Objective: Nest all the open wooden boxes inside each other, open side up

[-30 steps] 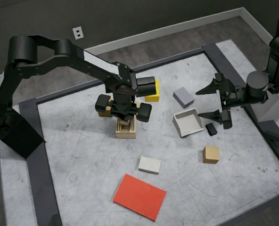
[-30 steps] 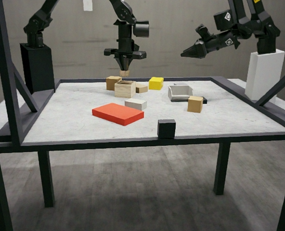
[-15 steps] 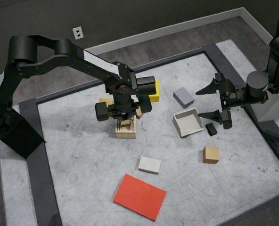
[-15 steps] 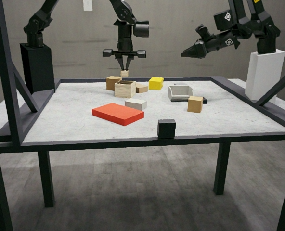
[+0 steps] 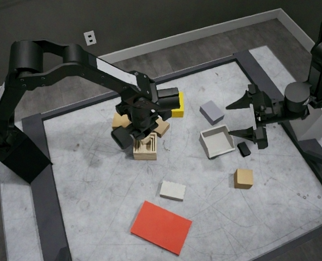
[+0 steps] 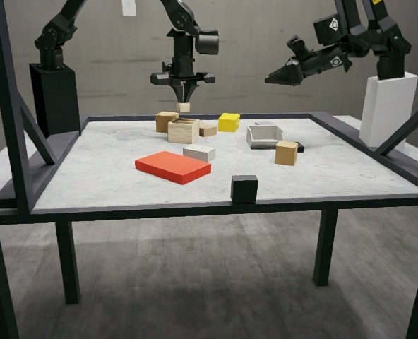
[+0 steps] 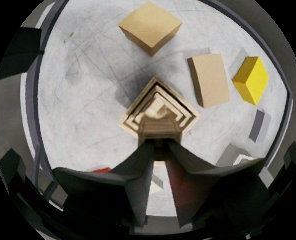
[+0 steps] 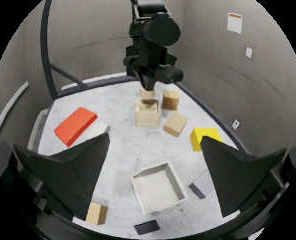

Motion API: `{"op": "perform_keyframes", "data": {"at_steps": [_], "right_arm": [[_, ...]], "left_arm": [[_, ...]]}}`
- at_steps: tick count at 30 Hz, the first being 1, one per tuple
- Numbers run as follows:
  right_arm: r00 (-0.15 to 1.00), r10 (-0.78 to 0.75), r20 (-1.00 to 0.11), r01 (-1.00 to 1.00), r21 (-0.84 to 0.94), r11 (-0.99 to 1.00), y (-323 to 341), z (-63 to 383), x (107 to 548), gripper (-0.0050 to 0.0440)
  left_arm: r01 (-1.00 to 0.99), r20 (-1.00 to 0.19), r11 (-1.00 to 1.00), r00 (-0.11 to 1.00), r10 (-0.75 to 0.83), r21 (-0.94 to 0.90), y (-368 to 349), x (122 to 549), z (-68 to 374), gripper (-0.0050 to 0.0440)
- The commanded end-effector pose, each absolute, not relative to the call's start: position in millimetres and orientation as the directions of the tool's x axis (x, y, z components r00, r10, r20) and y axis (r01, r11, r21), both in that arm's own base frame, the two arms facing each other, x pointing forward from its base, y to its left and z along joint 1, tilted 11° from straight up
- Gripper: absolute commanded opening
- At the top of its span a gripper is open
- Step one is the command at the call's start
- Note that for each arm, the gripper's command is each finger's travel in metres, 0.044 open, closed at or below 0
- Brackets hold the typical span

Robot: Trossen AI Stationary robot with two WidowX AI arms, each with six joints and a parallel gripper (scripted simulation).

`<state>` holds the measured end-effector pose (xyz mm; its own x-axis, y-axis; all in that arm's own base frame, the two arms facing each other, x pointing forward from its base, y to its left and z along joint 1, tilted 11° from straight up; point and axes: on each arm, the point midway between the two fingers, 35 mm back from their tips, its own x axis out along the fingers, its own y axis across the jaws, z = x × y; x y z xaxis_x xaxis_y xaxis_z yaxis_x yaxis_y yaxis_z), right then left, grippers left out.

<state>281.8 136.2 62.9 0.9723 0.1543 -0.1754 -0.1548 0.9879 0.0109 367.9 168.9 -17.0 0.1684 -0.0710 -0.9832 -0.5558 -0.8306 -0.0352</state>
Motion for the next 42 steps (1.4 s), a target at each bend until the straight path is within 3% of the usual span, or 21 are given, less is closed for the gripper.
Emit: {"op": "perform_keyframes", "data": {"at_steps": [1, 12, 25, 42], "right_arm": [[0.974, 0.156, -0.165, -0.156, 0.014, 0.988, 137, 66, 282, 0.0400], [0.974, 0.156, -0.165, -0.156, 0.014, 0.988, 137, 66, 282, 0.0400], [0.974, 0.156, -0.165, -0.156, 0.014, 0.988, 137, 66, 282, 0.0400], [0.974, 0.156, -0.165, -0.156, 0.014, 0.988, 137, 66, 282, 0.0400]], "left_arm": [[-0.457, -0.978, -0.888, 0.204, -0.053, -0.047, 172, 371, -3, 0.0110], [-0.096, -0.978, -0.995, 0.203, -0.053, 0.034, 173, 371, -3, 0.0110], [0.248, -0.978, -0.963, 0.204, -0.053, 0.104, 174, 370, -3, 0.0110], [0.268, -0.980, -0.957, 0.189, -0.061, 0.111, 170, 372, -21, 0.0110]]}}
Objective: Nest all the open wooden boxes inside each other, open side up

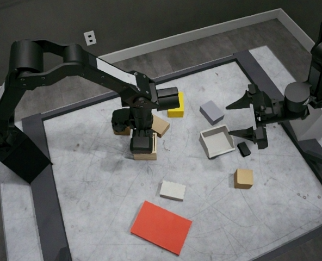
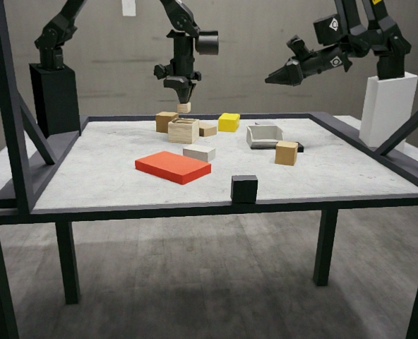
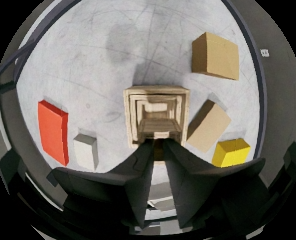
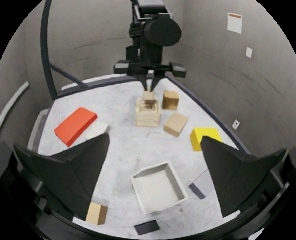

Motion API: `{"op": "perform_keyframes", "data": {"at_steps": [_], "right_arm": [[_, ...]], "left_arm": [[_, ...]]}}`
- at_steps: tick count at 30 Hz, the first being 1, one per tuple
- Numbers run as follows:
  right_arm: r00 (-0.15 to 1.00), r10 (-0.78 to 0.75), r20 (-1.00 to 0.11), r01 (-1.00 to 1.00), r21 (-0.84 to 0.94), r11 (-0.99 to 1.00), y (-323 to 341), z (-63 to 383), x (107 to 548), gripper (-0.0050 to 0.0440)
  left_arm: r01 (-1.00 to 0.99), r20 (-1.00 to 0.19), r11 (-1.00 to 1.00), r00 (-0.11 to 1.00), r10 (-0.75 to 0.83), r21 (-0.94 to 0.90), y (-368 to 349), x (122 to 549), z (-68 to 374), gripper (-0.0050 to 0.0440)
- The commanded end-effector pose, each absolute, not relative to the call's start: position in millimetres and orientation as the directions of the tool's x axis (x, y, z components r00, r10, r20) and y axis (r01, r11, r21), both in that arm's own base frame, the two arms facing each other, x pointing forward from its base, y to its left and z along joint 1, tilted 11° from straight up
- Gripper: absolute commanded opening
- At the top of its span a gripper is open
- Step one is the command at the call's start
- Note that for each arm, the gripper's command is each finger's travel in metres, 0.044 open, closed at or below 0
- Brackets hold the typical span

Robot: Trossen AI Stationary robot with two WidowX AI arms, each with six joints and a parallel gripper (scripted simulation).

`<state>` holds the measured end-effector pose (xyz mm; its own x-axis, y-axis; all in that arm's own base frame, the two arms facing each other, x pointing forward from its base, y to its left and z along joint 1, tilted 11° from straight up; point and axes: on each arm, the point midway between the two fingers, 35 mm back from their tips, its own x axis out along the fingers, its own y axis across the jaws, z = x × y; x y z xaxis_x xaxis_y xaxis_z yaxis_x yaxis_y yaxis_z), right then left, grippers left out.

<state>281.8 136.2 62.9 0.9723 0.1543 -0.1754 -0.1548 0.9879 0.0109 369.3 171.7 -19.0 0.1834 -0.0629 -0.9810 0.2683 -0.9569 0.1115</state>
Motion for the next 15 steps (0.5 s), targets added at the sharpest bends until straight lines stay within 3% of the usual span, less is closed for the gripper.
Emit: {"op": "perform_keyframes", "data": {"at_steps": [1, 15], "right_arm": [[0.974, 0.156, -0.165, -0.156, 0.014, 0.988, 137, 66, 282, 0.0400], [0.974, 0.156, -0.165, -0.156, 0.014, 0.988, 137, 66, 282, 0.0400]], "left_arm": [[0.268, -0.980, -0.957, 0.189, -0.061, 0.111, 170, 372, -23, 0.0110], [0.268, -0.980, -0.957, 0.190, -0.059, 0.109, 170, 376, -42, 0.0110]]}}
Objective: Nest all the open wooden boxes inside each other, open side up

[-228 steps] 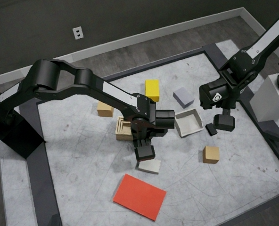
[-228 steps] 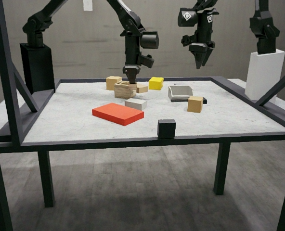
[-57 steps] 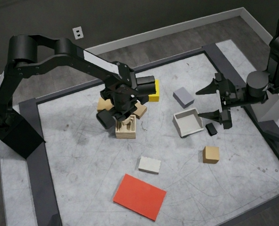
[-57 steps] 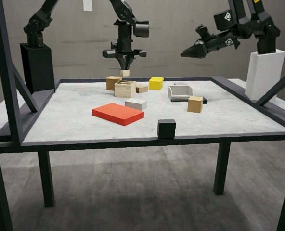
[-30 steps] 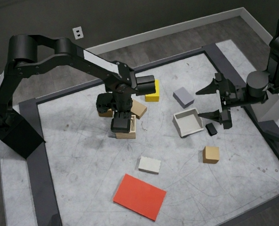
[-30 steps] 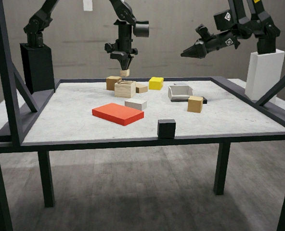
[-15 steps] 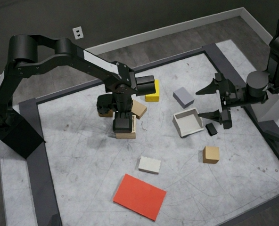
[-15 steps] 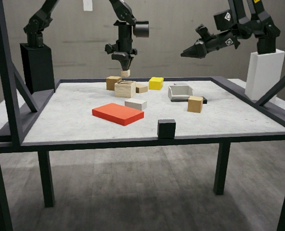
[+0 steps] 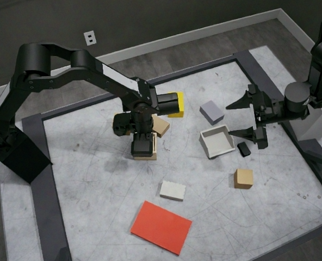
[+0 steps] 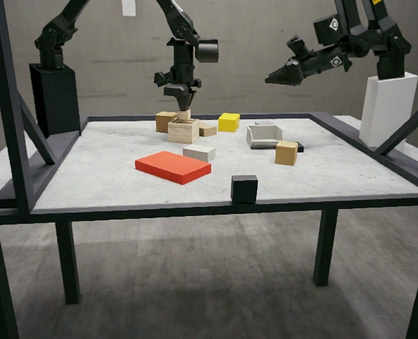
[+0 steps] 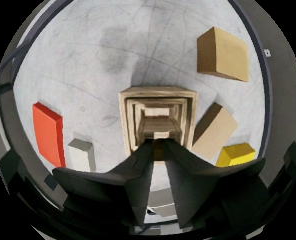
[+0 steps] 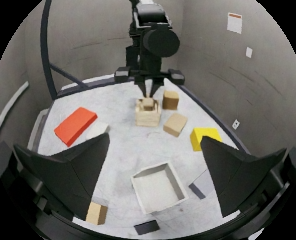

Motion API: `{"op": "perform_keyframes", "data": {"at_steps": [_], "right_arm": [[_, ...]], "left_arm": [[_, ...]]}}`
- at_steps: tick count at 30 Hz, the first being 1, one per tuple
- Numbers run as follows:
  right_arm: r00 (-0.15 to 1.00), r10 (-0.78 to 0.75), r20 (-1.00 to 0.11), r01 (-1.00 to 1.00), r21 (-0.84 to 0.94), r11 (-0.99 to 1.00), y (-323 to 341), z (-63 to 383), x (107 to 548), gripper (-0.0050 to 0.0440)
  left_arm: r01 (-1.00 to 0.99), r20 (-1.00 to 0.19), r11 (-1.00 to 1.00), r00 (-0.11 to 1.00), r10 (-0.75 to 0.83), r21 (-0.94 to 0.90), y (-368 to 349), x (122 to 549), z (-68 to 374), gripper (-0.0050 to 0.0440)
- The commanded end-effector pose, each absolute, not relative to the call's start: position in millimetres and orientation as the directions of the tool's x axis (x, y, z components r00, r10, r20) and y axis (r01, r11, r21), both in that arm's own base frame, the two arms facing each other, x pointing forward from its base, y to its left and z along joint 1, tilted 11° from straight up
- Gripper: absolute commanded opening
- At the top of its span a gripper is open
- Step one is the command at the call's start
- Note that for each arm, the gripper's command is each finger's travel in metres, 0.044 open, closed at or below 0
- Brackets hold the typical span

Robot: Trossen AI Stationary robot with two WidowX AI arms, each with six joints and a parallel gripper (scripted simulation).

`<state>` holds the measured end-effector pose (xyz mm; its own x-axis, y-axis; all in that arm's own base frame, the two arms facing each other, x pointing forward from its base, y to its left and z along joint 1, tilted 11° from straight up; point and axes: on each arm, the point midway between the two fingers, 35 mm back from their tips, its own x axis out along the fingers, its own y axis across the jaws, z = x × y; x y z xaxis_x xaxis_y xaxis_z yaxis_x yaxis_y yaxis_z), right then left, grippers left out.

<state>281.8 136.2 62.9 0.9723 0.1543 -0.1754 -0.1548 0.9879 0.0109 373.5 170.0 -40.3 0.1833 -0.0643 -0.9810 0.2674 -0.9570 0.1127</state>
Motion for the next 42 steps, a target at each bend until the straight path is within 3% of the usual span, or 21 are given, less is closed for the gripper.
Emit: {"op": "perform_keyframes", "data": {"at_steps": [1, 42], "right_arm": [[0.974, 0.156, -0.165, -0.156, 0.014, 0.988, 137, 66, 282, 0.0400], [0.974, 0.156, -0.165, -0.156, 0.014, 0.988, 137, 66, 282, 0.0400]], "left_arm": [[0.269, -0.980, -0.957, 0.191, -0.058, 0.109, 170, 377, -44, 0.0110], [0.267, -0.978, -0.958, 0.202, -0.052, 0.106, 170, 387, -77, 0.0110]]}}
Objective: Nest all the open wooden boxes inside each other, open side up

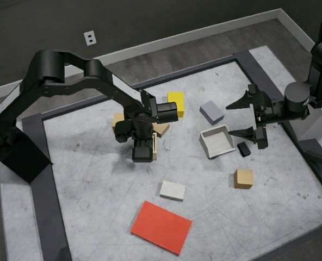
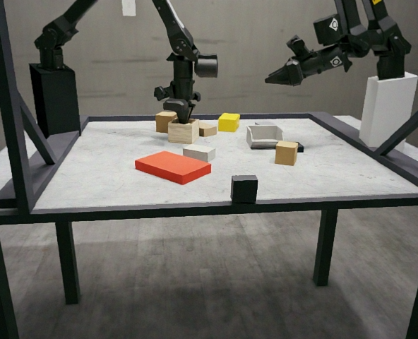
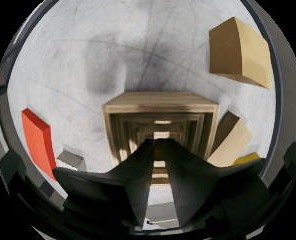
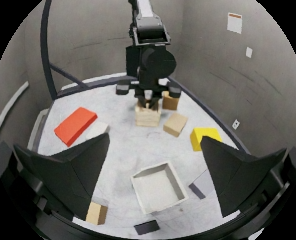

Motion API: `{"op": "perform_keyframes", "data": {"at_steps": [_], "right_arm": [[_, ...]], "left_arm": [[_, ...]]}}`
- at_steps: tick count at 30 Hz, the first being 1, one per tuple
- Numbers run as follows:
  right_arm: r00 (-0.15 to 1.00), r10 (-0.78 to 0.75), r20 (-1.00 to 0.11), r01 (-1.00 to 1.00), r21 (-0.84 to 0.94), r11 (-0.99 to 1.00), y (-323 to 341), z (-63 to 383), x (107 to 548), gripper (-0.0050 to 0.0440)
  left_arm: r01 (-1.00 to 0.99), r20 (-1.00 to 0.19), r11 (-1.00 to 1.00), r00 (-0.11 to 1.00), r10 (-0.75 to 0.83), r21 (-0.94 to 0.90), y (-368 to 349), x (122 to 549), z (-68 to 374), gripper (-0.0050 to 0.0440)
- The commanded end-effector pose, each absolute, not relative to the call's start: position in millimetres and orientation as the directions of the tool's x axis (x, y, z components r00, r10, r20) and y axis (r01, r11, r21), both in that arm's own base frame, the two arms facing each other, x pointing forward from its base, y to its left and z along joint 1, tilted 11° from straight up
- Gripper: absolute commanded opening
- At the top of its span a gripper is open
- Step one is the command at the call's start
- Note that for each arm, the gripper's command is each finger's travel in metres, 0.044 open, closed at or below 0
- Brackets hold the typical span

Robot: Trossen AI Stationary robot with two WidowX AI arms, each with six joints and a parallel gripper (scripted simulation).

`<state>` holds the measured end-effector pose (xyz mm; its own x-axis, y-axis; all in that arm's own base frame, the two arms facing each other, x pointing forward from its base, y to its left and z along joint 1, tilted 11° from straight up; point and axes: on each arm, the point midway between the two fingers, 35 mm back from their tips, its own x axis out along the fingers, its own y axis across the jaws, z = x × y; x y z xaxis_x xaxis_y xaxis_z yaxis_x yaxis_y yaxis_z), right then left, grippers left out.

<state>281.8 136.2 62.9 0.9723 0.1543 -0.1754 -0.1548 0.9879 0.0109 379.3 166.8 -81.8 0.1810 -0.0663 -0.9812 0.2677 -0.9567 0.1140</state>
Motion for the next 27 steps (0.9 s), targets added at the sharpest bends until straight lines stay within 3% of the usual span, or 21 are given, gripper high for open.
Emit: {"op": "perform_keyframes", "data": {"at_steps": [1, 19, 22, 27], "right_arm": [[0.974, 0.156, -0.165, -0.156, 0.014, 0.988, 137, 66, 282, 0.0400], [0.974, 0.156, -0.165, -0.156, 0.014, 0.988, 137, 66, 282, 0.0400], [0.974, 0.156, -0.165, -0.156, 0.014, 0.988, 137, 66, 282, 0.0400], [0.974, 0.156, -0.165, -0.156, 0.014, 0.988, 137, 66, 282, 0.0400]], "left_arm": [[0.267, -0.978, -0.958, 0.202, -0.052, 0.106, 170, 387, -77, 0.0110], [0.267, -0.977, -0.958, 0.206, -0.050, 0.105, 170, 391, -86, 0.0110], [0.265, -0.977, -0.958, 0.206, -0.053, 0.108, 170, 389, -85, 0.0038], [0.265, -0.977, -0.958, 0.205, -0.054, 0.109, 170, 389, -84, 0.0004]]}}
